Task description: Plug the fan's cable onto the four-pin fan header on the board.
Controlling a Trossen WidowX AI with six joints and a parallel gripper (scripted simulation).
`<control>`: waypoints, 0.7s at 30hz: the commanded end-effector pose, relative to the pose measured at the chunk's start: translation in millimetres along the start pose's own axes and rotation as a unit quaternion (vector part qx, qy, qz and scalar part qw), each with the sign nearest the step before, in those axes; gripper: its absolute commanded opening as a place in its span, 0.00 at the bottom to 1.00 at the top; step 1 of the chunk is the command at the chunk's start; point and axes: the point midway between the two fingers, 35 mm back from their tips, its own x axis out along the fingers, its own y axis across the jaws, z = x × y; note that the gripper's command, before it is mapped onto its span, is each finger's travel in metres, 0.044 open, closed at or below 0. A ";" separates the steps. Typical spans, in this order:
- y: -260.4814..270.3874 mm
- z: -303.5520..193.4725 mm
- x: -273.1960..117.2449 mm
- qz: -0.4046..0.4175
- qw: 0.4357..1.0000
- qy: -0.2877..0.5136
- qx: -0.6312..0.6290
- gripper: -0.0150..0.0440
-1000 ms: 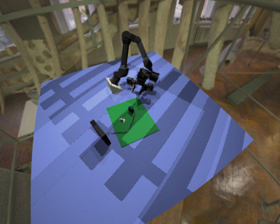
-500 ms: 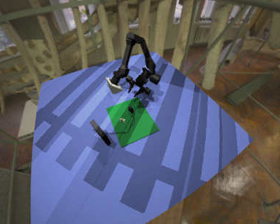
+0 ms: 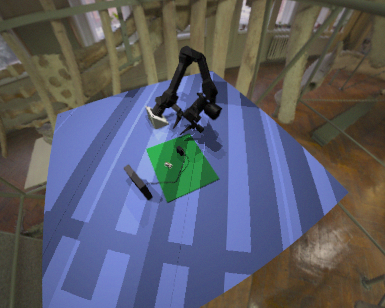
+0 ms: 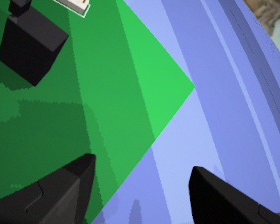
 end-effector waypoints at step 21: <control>5.0 3.5 -2.2 0.075 0.963 0.253 -0.059 0.60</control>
